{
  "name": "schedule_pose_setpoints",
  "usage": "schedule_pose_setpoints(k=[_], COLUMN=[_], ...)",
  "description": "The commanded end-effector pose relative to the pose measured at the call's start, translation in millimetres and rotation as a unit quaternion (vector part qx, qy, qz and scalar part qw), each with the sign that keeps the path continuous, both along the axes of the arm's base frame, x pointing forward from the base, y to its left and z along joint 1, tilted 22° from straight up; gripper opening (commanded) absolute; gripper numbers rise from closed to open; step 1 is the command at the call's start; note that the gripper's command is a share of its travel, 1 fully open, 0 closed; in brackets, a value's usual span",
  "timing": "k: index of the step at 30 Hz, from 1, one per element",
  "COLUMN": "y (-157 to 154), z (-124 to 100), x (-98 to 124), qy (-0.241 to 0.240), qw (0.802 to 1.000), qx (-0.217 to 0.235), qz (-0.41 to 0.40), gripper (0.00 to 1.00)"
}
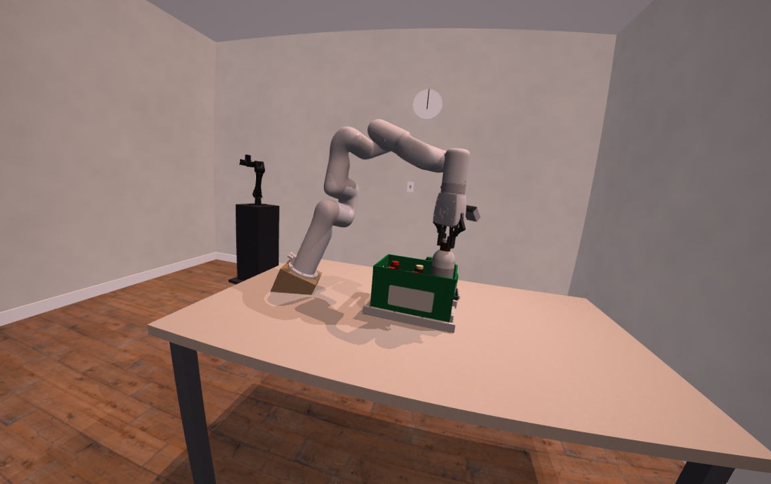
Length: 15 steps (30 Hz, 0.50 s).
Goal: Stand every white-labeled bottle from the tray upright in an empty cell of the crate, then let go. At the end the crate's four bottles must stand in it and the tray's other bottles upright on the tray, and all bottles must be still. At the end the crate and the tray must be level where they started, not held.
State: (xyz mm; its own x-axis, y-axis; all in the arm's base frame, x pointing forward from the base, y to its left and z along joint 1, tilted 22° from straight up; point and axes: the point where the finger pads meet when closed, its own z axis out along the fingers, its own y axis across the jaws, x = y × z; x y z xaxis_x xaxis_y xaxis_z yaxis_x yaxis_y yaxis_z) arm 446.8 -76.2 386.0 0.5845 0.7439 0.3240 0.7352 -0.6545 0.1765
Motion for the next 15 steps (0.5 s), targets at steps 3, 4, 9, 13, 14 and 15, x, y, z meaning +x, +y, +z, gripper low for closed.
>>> schedule_pose_setpoints(k=[3,4,9,13,14,15], y=[0.6,0.8,1.6,2.0,2.0,2.1], z=[-3.8,-5.0,-10.5,-13.4,-13.4,-14.3], x=[2.7,3.2,5.3,6.4,6.4,6.7], qy=[-0.003,-0.003,-0.003,-0.003,-0.003,-0.003], qw=[1.000,1.000,1.000,1.000,1.000,1.000], qx=[-0.001,-0.001,-0.001,-0.001,-0.001,-0.001], qz=[0.000,0.000,0.000,0.000,0.000,0.000], gripper=[0.00,0.00,0.00,0.00,0.00,0.00])
